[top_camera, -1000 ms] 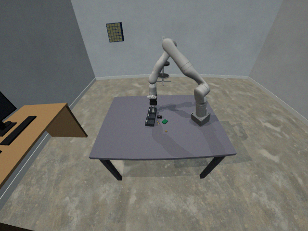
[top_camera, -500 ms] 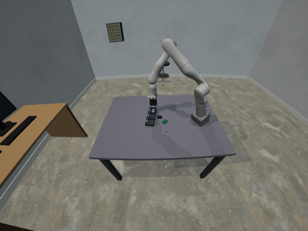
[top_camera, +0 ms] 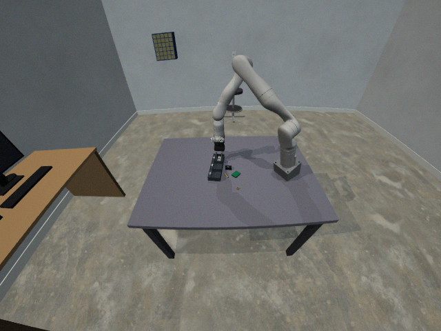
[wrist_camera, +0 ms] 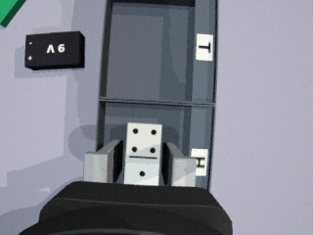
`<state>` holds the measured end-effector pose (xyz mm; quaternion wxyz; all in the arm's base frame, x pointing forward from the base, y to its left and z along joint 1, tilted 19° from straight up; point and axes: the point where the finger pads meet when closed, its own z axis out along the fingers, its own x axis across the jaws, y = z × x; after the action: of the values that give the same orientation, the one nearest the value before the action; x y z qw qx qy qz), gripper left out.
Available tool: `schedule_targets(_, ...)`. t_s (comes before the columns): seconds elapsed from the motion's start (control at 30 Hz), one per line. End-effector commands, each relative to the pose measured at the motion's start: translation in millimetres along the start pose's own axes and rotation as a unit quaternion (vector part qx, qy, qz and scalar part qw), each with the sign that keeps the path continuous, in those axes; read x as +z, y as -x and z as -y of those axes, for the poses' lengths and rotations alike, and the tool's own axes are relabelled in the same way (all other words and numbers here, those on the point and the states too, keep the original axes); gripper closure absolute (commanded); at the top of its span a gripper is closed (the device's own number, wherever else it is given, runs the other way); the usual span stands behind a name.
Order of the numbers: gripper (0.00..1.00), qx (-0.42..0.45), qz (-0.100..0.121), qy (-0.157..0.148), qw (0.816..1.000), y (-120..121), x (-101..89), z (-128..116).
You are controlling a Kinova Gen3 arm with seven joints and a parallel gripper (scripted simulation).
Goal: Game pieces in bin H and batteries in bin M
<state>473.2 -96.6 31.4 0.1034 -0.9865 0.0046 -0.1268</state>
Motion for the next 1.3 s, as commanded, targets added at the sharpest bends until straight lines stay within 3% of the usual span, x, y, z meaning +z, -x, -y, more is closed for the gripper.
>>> schedule_targets(0.0, 0.35, 0.000, -0.001, 0.001, 1.000, -1, -3.9, -1)
schedule_targets(0.7, 0.35, 0.000, -0.001, 0.001, 1.000, -1, -29.2, -1)
schedule_targets(1.07, 0.35, 0.000, -0.001, 0.001, 1.000, -1, -30.3, -2)
schedule_targets(1.1, 0.20, 0.025, -0.001, 0.001, 1.000, 5, -32.1, 4)
schedule_targets(1.27, 0.20, 0.150, -0.001, 0.001, 0.989, 33, -41.1, 33)
